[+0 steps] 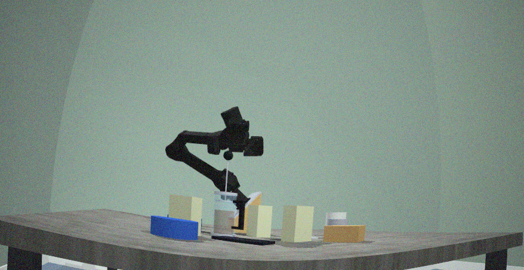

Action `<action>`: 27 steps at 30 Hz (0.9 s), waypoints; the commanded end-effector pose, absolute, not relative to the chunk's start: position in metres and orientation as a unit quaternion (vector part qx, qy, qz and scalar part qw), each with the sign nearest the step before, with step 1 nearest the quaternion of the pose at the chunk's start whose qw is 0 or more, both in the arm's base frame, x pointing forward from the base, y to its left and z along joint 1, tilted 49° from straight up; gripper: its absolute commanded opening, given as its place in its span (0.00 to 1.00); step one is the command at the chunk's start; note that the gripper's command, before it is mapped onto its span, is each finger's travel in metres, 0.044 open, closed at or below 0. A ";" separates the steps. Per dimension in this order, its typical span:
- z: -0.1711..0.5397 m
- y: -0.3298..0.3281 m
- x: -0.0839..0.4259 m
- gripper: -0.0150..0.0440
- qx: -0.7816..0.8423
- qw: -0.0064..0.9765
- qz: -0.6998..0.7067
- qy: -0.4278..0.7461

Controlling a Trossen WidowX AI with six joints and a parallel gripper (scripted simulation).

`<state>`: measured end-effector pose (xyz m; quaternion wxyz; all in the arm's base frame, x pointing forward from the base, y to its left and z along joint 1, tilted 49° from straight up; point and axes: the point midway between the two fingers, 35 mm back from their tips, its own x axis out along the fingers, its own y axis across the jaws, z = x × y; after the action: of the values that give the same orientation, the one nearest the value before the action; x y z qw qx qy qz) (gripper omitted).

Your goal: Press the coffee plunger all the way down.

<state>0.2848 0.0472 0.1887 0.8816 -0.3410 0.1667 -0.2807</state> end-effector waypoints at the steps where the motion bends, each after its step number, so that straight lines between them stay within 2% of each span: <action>1: 0.189 0.042 0.288 1.00 -0.345 0.881 -0.280 0.164; 4: 0.190 0.041 0.289 1.00 -0.346 0.880 -0.281 0.161; 16: 0.190 0.041 0.289 0.47 -0.346 0.880 -0.281 0.161; 27: 0.189 0.040 0.289 0.47 -0.346 0.880 -0.281 0.162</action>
<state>0.2890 0.0405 0.1901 0.8805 -0.3455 0.1613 -0.2816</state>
